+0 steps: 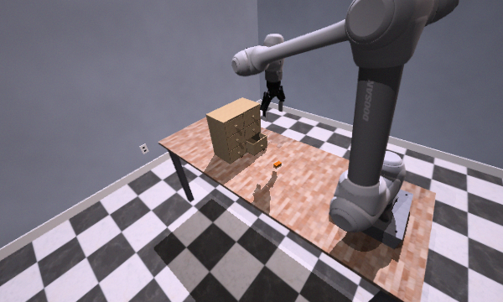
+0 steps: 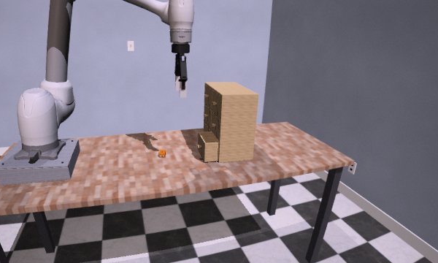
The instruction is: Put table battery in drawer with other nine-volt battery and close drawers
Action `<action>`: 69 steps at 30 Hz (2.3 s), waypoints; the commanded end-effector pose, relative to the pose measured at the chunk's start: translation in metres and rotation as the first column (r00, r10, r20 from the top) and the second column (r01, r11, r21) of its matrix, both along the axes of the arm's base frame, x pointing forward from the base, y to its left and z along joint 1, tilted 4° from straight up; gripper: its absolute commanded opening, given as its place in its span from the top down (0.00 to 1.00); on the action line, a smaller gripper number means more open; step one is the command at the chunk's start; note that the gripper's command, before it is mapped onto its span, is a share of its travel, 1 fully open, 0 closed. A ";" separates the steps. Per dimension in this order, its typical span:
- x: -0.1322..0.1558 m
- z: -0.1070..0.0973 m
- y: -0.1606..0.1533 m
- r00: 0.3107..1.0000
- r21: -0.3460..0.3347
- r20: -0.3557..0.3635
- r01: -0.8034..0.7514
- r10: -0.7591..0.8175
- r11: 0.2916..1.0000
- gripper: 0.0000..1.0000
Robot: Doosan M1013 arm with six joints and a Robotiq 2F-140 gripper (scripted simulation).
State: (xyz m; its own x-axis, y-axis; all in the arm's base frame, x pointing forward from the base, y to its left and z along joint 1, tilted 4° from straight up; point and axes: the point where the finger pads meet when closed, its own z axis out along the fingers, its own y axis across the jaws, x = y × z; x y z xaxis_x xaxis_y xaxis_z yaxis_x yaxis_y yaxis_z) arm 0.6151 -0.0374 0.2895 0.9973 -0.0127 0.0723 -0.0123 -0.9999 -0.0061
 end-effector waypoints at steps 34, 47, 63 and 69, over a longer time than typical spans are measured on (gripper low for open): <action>-0.146 -0.075 0.011 0.998 0.001 0.057 0.000 0.000 1.000 0.00; -0.106 -0.109 0.011 0.872 -0.003 0.490 0.004 -0.002 1.000 0.00; -0.085 -0.127 0.012 0.734 -0.001 0.679 0.003 -0.001 1.000 0.00; -0.083 -0.129 0.011 0.713 -0.005 0.701 0.007 -0.002 1.000 0.00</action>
State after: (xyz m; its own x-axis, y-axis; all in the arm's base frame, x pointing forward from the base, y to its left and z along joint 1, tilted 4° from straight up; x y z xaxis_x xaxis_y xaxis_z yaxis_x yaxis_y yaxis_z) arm 0.5307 -0.0258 0.1620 0.6983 -0.0159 0.7157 -0.0624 -0.9973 0.0386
